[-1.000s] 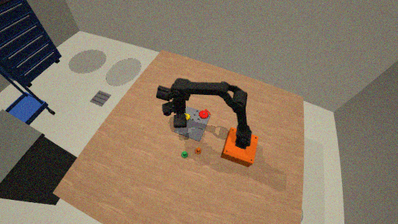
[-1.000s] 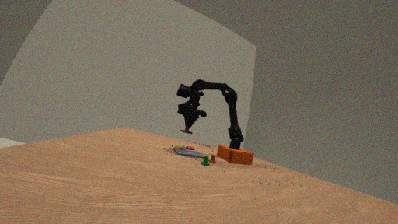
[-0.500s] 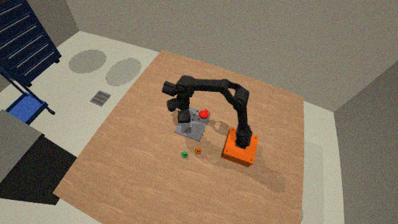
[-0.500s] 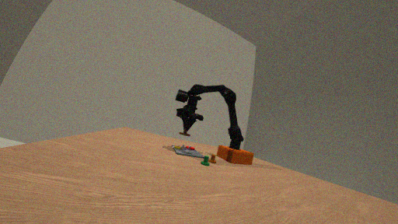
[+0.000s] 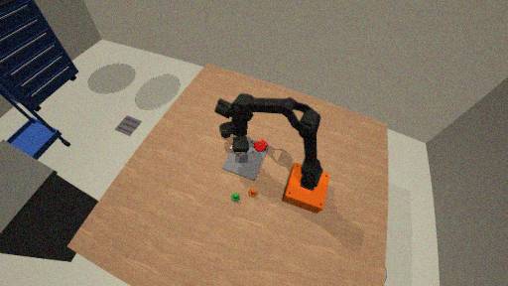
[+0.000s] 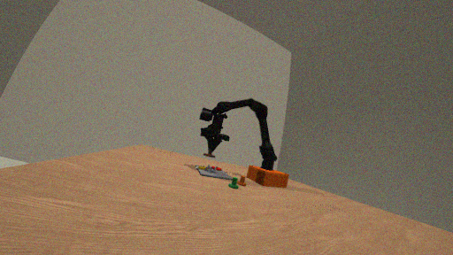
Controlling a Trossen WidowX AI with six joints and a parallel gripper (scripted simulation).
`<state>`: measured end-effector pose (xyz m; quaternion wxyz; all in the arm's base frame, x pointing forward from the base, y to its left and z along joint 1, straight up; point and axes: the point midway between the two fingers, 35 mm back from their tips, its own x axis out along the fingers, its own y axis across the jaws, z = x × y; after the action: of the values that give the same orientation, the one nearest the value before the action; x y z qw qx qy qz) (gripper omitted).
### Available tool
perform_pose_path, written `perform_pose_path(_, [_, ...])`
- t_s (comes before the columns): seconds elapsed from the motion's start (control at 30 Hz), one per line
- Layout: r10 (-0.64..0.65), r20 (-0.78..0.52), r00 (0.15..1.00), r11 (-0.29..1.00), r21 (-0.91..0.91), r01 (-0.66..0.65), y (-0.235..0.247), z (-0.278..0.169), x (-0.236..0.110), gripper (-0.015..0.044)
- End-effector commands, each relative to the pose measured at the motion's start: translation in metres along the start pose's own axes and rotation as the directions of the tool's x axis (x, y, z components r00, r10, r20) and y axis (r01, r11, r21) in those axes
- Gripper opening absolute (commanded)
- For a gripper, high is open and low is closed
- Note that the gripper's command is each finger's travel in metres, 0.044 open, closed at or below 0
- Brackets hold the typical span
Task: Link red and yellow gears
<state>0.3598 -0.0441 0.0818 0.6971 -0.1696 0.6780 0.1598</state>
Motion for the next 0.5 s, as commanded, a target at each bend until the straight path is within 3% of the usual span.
perform_pose_path(0.0, [0.001, 0.006, 1.000, 1.000, -0.003, -0.001, -0.006, -0.005, 0.003, 0.0000])
perform_pose_path(0.47, [-0.001, 0.004, 1.000, 1.000, -0.003, 0.001, -0.031, -0.034, 0.019, 0.0000])
